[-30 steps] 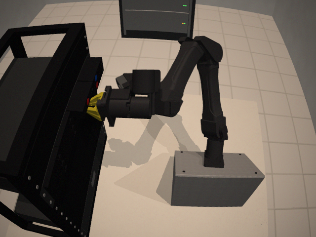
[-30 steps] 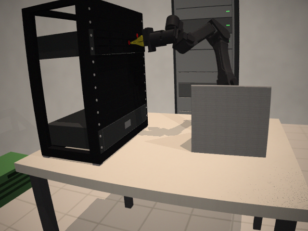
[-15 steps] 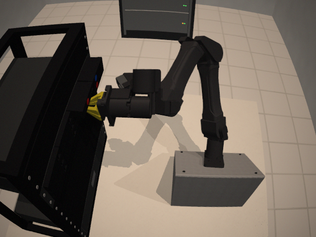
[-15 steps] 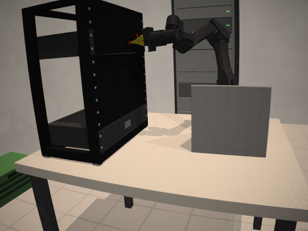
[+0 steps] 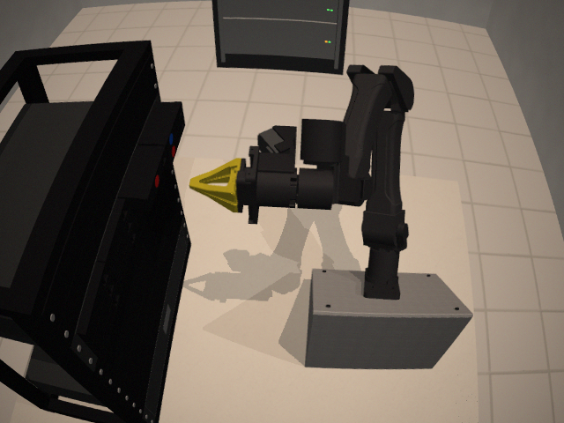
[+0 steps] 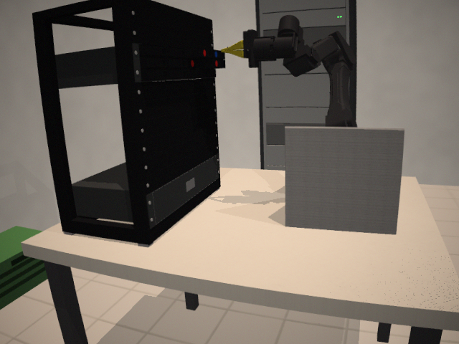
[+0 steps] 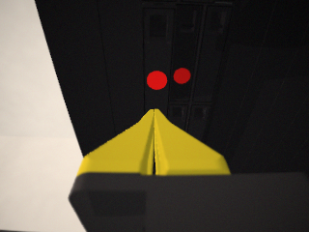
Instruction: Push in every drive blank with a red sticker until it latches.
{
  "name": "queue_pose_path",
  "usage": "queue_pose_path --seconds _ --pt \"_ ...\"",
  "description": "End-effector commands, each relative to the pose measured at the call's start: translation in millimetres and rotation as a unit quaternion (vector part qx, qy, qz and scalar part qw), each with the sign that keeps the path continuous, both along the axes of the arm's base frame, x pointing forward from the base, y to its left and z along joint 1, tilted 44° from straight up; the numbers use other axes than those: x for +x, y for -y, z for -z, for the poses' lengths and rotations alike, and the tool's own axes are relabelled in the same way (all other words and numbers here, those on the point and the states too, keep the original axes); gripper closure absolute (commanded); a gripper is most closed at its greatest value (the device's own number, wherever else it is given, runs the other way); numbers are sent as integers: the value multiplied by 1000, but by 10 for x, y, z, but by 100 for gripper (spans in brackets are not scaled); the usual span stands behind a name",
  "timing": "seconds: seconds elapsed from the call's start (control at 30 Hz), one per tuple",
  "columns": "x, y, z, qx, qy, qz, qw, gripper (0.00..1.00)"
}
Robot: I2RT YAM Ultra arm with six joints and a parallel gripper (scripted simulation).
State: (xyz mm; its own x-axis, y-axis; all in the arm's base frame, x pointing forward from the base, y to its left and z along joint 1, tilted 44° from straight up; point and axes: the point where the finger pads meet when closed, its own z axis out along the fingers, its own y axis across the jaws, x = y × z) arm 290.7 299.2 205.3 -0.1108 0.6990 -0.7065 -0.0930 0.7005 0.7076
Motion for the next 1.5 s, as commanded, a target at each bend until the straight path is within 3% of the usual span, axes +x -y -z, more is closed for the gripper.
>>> queue_pose_path --seconds 0.0,0.1,0.13,0.23,0.4,0.5,0.57,0.67,0.8,0.9,1.47 --pt "-142 75 -95 12 9 11 1000 100" --pt "-147 76 -95 12 9 11 1000 100" --pt "-129 25 -210 28 15 11 999 100" --pt "-168 87 -82 6 7 11 1000 100" --pt "-245 129 -82 0 5 11 1000 100" --pt "-210 41 -231 21 12 5 1000 100" --pt "-53 52 -100 3 6 15 1000 100" --pt "18 45 -100 3 5 15 1000 100" --pt "363 10 -97 3 5 15 1000 100" --pt "482 -2 -96 3 5 15 1000 100" --pt "418 -57 -159 11 9 5 1000 100"
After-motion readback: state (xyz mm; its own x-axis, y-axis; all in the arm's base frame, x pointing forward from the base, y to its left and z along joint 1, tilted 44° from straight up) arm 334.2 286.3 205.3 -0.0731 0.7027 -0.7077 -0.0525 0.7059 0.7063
